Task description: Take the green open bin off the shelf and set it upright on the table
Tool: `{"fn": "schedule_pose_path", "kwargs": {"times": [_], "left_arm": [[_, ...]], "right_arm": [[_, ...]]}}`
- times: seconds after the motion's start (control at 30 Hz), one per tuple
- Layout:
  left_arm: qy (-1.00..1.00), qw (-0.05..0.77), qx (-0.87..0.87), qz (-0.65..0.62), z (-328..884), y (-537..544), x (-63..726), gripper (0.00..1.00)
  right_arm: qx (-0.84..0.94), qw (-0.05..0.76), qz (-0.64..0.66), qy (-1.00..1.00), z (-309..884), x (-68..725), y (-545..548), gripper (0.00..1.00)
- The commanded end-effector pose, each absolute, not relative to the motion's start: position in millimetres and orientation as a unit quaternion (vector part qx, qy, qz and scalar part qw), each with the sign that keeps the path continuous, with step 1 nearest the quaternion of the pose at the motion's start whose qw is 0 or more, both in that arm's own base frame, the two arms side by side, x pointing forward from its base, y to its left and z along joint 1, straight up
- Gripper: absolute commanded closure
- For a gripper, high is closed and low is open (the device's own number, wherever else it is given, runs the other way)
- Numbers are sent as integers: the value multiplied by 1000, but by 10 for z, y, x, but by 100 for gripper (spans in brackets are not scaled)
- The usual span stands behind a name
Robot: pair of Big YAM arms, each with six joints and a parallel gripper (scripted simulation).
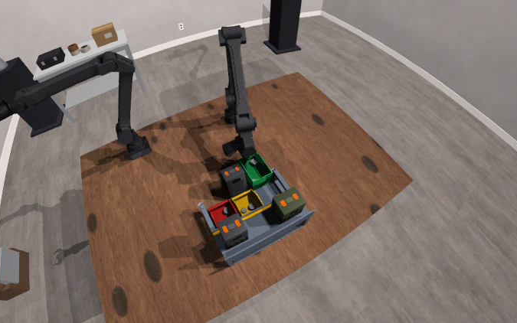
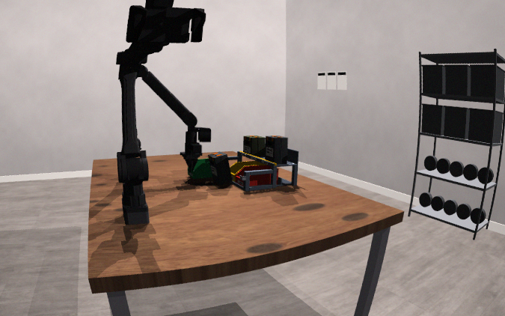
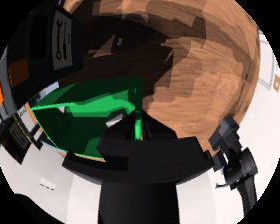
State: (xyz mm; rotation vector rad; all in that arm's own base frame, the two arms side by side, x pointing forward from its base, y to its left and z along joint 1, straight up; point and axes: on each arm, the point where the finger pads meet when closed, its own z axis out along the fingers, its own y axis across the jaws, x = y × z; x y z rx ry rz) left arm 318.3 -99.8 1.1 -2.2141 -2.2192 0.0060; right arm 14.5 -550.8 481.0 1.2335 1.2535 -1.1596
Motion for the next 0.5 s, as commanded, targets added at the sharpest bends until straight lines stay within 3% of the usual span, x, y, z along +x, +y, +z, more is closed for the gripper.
{"fn": "schedule_pose_path", "kwargs": {"times": [0.0,0.47], "left_arm": [[-709,-5,-706,-2,6,-1042,3239,100],[-709,2,-706,2,-93,-1026,3191,100]], "right_arm": [[496,504,-496,504,5005,90,-5448,0],[496,504,-496,504,5005,90,-5448,0]]}}
